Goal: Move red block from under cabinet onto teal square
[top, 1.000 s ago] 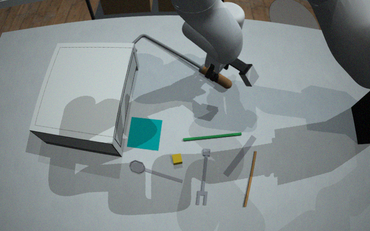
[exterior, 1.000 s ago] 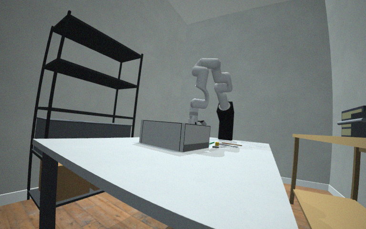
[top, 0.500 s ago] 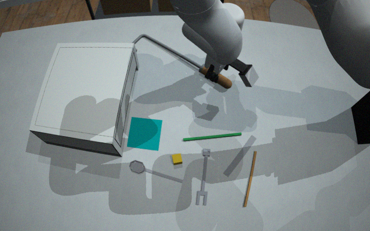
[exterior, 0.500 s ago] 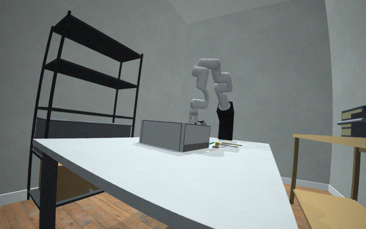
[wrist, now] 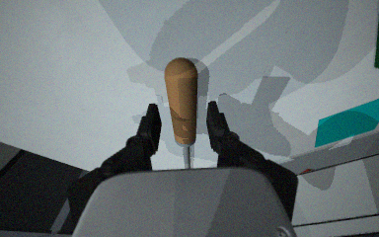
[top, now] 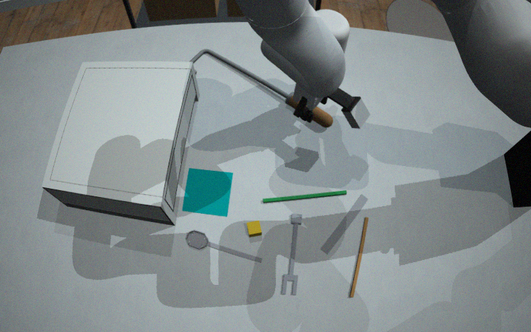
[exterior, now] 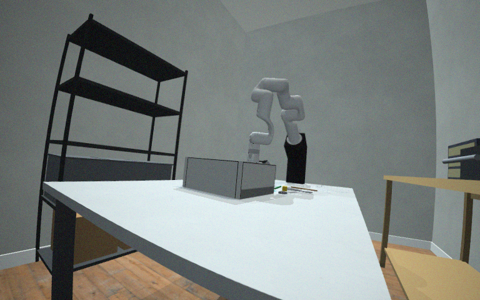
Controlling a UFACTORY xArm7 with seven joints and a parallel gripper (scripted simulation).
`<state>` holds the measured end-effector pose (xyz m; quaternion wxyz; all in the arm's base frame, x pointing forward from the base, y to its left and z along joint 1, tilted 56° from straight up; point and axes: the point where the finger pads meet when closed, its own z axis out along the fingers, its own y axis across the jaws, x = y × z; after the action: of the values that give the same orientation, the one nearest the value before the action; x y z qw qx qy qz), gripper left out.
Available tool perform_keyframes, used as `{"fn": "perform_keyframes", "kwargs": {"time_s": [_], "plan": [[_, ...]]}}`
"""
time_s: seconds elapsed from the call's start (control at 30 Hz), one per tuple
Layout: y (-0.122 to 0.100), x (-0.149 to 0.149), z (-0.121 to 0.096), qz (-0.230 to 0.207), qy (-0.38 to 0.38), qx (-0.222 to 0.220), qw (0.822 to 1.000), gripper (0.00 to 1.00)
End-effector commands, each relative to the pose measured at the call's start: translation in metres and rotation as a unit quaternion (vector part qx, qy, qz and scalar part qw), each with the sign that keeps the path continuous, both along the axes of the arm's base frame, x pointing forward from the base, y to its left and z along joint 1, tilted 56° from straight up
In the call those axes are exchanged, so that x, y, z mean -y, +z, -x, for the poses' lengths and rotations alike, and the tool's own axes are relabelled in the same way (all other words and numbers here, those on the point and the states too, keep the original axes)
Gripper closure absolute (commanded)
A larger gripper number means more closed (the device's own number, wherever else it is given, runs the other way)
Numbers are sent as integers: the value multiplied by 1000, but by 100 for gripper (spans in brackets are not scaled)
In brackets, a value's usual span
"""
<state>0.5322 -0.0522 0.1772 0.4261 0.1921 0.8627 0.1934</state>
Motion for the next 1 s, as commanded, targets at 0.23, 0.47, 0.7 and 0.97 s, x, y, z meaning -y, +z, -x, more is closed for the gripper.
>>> {"fn": "perform_keyframes", "kwargs": {"time_s": [0.23, 0.47, 0.7, 0.97], "plan": [[-6, -1, -10, 0, -1, 1, 1000, 42], [-10, -2, -16, 0, -1, 1, 1000, 42], [-12, -3, -19, 0, -1, 1, 1000, 42], [-14, -3, -21, 0, -1, 1, 1000, 42]]}}
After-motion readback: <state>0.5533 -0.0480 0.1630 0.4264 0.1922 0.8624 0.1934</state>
